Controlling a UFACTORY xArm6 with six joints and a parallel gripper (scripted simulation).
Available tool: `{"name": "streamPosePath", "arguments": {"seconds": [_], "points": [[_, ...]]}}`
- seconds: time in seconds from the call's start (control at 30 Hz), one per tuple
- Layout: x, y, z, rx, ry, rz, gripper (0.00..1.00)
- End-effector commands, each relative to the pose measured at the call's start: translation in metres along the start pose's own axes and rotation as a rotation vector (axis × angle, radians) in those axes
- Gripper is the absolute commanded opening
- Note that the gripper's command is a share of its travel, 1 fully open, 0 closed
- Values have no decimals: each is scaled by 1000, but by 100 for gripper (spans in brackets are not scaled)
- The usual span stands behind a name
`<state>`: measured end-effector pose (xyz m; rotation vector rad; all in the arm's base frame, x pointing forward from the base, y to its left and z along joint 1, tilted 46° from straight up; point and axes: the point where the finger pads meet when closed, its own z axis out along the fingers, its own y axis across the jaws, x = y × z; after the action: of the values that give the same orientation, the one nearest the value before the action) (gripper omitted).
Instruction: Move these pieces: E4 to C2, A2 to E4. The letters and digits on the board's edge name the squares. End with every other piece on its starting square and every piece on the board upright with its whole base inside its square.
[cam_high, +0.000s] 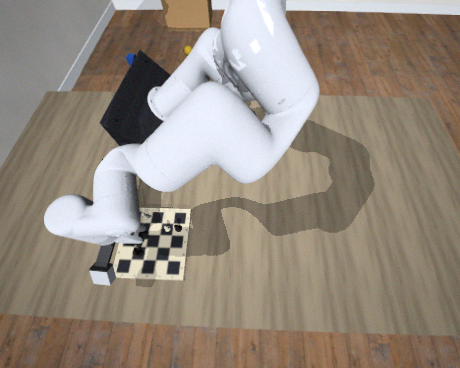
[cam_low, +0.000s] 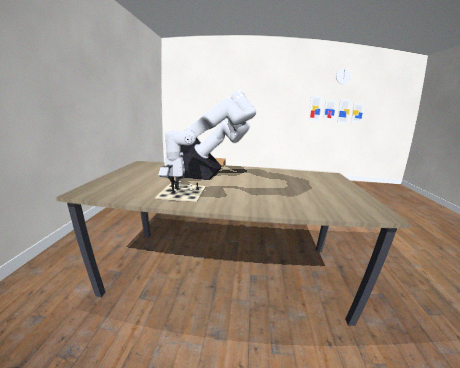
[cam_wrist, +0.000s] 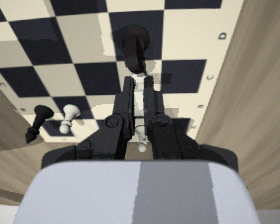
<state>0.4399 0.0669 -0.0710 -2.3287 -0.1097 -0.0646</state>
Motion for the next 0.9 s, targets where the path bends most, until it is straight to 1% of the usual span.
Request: {"name": "streamPosePath", "arguments": {"seconds": [0.0, 0.87], "points": [[1, 0, -1, -1, 3, -1, 0], [1, 0, 2, -1, 3, -1, 0]]}}
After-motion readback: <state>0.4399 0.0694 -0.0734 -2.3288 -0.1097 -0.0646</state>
